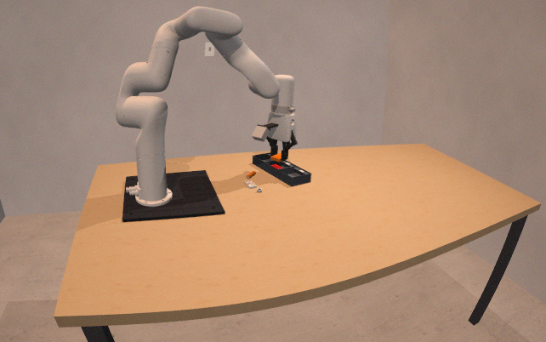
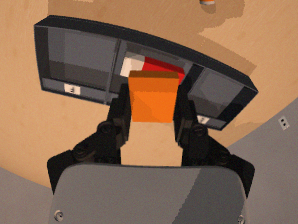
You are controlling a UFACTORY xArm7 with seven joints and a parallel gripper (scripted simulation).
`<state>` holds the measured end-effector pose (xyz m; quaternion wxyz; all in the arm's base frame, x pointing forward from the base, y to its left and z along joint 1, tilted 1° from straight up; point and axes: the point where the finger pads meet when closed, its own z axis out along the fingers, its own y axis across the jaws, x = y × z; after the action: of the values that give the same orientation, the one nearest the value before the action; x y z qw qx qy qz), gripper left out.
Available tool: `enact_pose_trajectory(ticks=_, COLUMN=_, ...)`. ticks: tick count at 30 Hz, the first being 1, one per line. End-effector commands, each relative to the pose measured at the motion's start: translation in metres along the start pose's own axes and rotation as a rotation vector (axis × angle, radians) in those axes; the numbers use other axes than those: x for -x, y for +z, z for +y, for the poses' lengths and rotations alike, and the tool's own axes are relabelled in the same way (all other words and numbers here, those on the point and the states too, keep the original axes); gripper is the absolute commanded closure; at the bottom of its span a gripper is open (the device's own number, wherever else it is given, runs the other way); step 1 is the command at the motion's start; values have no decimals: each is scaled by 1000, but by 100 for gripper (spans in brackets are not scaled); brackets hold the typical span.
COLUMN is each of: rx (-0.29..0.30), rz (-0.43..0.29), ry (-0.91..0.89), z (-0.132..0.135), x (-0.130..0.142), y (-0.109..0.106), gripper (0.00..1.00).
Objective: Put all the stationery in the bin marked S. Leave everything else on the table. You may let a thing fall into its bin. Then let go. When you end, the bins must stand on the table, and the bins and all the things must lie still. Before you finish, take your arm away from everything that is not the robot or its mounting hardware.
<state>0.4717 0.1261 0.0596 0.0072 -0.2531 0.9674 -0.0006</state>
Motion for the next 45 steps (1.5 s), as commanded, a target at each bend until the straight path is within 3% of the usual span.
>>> enact_pose_trajectory(ticks=1, rx=-11, rz=6, ry=156, z=1, x=3, y=-1, gripper=100)
enact_pose_trajectory(ticks=7, rx=-21, rz=16, ry=303, z=0, x=2, y=-1, gripper=100)
enact_pose_trajectory(ticks=26, rx=-22, rz=17, ry=312, z=0, x=1, y=-1, gripper=100)
enact_pose_trajectory(ticks=38, rx=-22, rz=17, ry=312, z=0, x=1, y=23, gripper=100)
enact_pose_trajectory(ticks=45, rx=-22, rz=17, ry=312, z=0, x=1, y=23, gripper=100)
